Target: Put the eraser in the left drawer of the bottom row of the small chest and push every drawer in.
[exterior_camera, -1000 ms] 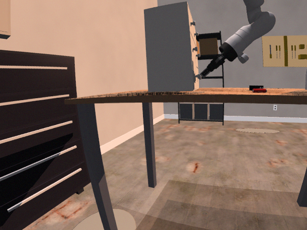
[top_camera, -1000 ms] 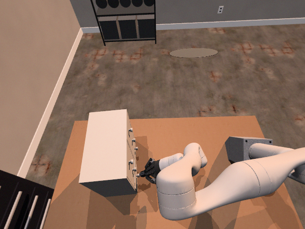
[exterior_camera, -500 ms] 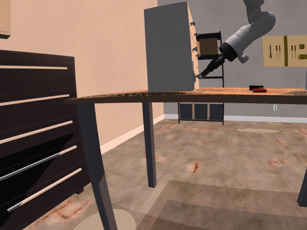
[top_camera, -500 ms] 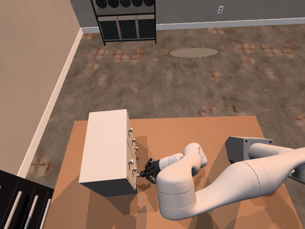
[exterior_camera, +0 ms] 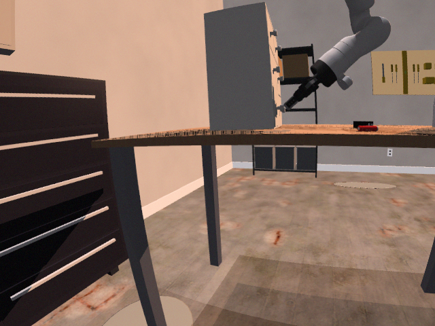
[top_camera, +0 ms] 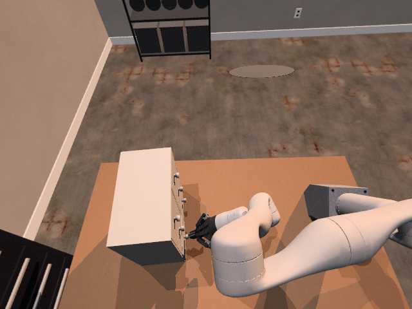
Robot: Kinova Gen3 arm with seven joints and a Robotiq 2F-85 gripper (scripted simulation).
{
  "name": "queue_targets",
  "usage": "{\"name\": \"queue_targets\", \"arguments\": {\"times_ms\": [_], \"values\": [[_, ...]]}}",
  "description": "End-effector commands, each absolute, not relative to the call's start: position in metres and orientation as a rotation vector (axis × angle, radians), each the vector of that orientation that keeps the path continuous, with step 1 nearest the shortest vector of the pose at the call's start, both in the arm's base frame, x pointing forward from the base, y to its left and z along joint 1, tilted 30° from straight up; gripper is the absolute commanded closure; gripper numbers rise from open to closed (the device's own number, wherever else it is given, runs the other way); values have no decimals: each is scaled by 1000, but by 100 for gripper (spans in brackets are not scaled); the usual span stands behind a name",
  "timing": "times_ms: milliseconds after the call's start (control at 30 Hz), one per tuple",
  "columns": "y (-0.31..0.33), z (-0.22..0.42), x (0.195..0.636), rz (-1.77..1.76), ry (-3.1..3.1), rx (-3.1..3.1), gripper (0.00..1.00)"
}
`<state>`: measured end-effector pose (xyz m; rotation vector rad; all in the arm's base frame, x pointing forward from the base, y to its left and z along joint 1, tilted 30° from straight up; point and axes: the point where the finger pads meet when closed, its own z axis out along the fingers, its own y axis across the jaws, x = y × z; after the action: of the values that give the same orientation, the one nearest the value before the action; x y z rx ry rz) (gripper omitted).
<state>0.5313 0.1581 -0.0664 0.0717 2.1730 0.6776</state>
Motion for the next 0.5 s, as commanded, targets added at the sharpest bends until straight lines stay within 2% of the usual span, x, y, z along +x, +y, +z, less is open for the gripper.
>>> {"name": "queue_targets", "arguments": {"times_ms": [0, 467], "values": [[157, -66, 531, 677, 2172, 73, 100], [150, -69, 484, 677, 2172, 73, 100]]}}
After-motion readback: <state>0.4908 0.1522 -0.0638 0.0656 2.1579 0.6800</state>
